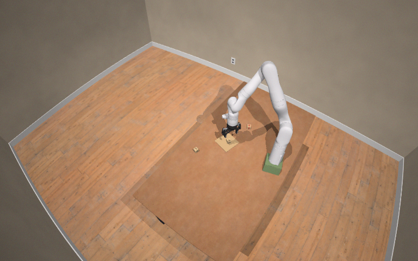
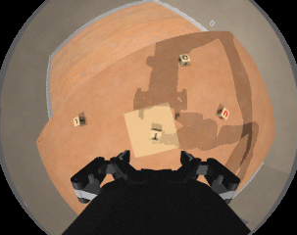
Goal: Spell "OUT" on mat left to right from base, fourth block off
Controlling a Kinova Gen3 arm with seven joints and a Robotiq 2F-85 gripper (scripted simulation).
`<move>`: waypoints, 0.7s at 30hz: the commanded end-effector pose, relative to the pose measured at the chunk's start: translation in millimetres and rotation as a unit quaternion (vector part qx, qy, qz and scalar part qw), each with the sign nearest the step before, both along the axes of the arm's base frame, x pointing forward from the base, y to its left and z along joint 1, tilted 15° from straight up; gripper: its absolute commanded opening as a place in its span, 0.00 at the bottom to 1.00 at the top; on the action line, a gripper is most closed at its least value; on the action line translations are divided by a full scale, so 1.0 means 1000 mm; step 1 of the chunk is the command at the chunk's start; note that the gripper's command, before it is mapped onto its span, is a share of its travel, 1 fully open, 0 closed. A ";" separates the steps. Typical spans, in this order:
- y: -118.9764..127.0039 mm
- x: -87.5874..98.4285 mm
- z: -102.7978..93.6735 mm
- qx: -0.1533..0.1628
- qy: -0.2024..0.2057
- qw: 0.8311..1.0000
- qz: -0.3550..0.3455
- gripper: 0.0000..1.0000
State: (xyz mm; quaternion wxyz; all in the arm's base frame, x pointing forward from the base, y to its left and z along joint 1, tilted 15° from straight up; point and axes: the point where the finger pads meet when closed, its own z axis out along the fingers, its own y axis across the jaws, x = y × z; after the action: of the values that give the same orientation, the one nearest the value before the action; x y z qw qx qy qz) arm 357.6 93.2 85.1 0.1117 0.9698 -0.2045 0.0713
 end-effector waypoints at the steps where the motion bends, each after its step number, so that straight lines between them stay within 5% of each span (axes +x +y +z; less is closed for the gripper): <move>1: -0.004 0.008 0.002 0.001 -0.001 1.000 -0.001 1.00; 21: -0.014 0.025 0.006 0.001 -0.001 1.000 -0.001 1.00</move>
State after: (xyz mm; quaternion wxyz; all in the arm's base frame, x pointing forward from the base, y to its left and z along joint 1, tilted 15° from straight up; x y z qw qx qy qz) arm 381.5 79.4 90.6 0.1108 0.9699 -0.2047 0.0713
